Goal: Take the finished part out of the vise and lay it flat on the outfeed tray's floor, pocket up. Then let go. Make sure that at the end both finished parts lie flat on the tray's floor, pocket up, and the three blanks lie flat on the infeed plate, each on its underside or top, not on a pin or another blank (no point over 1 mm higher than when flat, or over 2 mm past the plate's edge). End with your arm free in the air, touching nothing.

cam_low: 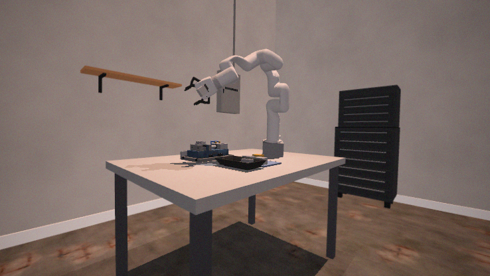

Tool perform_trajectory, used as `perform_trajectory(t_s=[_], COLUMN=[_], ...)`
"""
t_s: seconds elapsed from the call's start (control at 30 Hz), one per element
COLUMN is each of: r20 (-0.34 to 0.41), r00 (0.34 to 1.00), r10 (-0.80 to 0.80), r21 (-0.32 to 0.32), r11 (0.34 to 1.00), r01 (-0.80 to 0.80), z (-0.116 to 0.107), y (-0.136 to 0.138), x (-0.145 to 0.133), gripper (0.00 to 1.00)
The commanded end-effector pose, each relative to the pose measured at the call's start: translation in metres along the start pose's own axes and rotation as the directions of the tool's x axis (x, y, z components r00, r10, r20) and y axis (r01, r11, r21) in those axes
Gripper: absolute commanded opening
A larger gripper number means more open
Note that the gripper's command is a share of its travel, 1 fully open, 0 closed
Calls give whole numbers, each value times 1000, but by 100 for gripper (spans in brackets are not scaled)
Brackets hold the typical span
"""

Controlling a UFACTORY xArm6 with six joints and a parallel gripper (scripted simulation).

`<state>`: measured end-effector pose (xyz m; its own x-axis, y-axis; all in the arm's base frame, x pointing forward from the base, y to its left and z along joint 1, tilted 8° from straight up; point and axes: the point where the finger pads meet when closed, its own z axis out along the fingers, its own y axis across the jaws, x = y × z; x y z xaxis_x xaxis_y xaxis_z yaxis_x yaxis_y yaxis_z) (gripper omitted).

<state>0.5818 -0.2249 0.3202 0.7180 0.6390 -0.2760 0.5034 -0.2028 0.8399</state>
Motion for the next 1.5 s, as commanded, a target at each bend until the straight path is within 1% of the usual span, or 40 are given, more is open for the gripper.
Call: perform_trajectory(t_s=[0.0, 0.6, 0.67, 0.73, 0.8, 1.0, 1.03, 1.1, 1.13, 1.27, 1.47], r20=[0, 0, 4, 16, 36, 81, 91, 91, 121, 159, 234], r00=[1000, 1000, 999, 995, 984, 949, 940, 940, 912, 871, 784], r10=[3, 7, 33, 94, 173, 306, 328, 328, 393, 465, 575], r21=[-3, -1, 12, 42, 80, 139, 149, 149, 174, 201, 233], r11=[1000, 1000, 999, 995, 981, 939, 929, 929, 896, 848, 749], r01=[-3, -7, -33, -94, -176, -315, -339, -339, -409, -490, -620], z=[-1, -1, 2, 6, 12, 22, 23, 23, 28, 33, 40], y=[2, 2, 0, -6, -15, -29, -32, -32, -39, -49, -65], x=[0, -1, -2, -6, -11, -20, -21, -21, -25, -29, -36], gripper=[100, 100, 100, 100, 100, 100, 100, 100, 100, 100, 100])
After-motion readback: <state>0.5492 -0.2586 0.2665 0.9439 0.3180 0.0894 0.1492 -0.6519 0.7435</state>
